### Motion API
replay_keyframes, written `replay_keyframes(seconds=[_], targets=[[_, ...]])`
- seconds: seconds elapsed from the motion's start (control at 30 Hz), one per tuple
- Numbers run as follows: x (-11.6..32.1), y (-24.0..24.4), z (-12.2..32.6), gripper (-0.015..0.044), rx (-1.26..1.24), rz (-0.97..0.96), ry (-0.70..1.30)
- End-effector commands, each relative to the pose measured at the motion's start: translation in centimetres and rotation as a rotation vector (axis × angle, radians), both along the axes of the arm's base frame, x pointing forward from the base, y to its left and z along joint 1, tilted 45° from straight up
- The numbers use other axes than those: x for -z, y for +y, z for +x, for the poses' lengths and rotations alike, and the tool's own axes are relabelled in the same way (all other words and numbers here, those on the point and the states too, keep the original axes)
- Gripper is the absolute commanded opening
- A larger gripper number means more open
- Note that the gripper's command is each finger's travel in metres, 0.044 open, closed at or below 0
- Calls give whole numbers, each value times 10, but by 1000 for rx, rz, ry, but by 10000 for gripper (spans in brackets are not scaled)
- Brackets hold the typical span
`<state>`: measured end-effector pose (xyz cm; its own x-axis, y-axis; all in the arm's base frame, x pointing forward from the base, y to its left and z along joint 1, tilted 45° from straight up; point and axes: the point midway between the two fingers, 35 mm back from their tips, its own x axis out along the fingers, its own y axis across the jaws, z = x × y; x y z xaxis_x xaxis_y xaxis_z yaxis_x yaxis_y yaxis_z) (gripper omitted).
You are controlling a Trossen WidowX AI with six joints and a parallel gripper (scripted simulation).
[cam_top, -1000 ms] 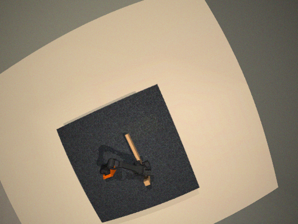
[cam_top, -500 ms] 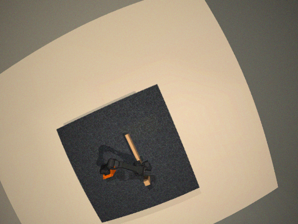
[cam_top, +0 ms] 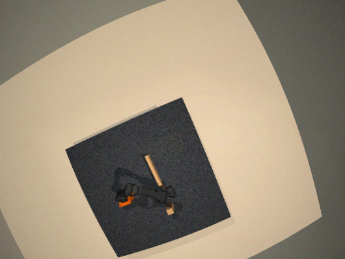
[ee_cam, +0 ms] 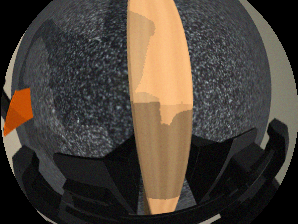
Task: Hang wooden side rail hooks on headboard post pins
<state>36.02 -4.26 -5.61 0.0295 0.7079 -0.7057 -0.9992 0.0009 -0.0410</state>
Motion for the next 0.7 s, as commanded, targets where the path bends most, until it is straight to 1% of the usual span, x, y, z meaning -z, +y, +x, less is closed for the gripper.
replay_keyframes(seconds=[0.0, 0.67], targets=[[0, -5, 0, 0, 3, -6, -3], [3, -6, 0, 0, 3, -6, -3]])
